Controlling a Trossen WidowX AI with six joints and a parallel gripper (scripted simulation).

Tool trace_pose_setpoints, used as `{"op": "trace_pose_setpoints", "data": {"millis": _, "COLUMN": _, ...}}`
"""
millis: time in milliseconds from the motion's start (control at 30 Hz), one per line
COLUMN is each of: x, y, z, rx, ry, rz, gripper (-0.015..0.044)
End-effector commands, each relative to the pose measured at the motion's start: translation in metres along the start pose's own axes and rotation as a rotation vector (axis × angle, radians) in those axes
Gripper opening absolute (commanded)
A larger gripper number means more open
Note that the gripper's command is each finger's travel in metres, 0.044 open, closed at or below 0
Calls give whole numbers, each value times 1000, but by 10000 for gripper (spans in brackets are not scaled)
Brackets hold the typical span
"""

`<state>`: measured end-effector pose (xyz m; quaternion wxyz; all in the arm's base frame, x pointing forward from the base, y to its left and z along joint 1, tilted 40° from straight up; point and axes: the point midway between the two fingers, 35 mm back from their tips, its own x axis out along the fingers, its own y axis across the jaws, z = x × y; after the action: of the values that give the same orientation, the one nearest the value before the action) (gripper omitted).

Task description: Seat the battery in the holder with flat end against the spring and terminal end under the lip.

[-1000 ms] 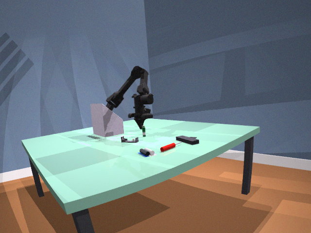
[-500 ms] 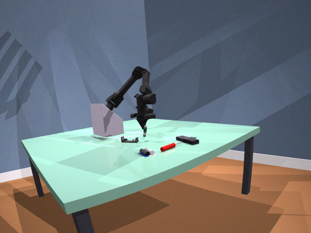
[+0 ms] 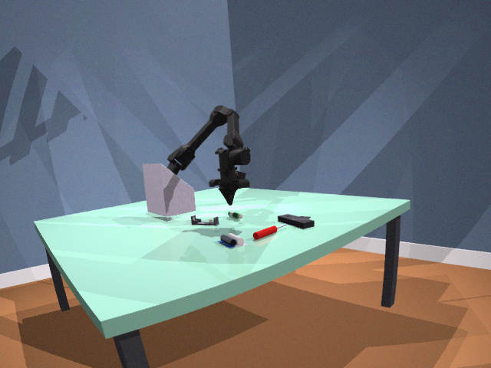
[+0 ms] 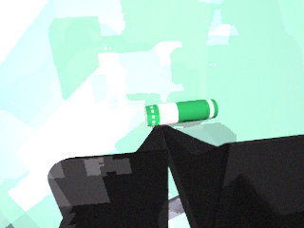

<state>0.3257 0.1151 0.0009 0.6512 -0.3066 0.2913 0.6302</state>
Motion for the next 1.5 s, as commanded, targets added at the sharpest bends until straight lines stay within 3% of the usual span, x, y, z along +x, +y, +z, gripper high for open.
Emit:
{"op": "trace_pose_setpoints", "data": {"millis": 0, "x": 1, "y": -3, "z": 0, "rx": -2, "ry": -3, "rz": 3, "gripper": 0}}
{"op": "trace_pose_setpoints", "data": {"millis": 333, "x": -78, "y": -4, "z": -1, "rx": -2, "ry": 1, "rz": 2, "gripper": 0}}
{"op": "trace_pose_setpoints", "data": {"millis": 767, "x": -76, "y": -3, "z": -2, "rx": 4, "ry": 3, "rz": 6, "gripper": 0}}
{"op": "trace_pose_setpoints", "data": {"millis": 800, "x": -76, "y": -4, "z": -1, "rx": 16, "ry": 3, "rz": 5, "gripper": 26}}
{"op": "trace_pose_setpoints", "data": {"millis": 1067, "x": -49, "y": -14, "z": -2, "rx": 650, "ry": 4, "rz": 2, "gripper": 222}}
{"op": "trace_pose_setpoints", "data": {"millis": 1367, "x": -15, "y": -23, "z": 0, "rx": 1433, "ry": 0, "rz": 2, "gripper": 222}}
{"op": "trace_pose_setpoints", "data": {"millis": 1467, "x": -9, "y": -25, "z": 0, "rx": 1560, "ry": -1, "rz": 3, "gripper": 222}}
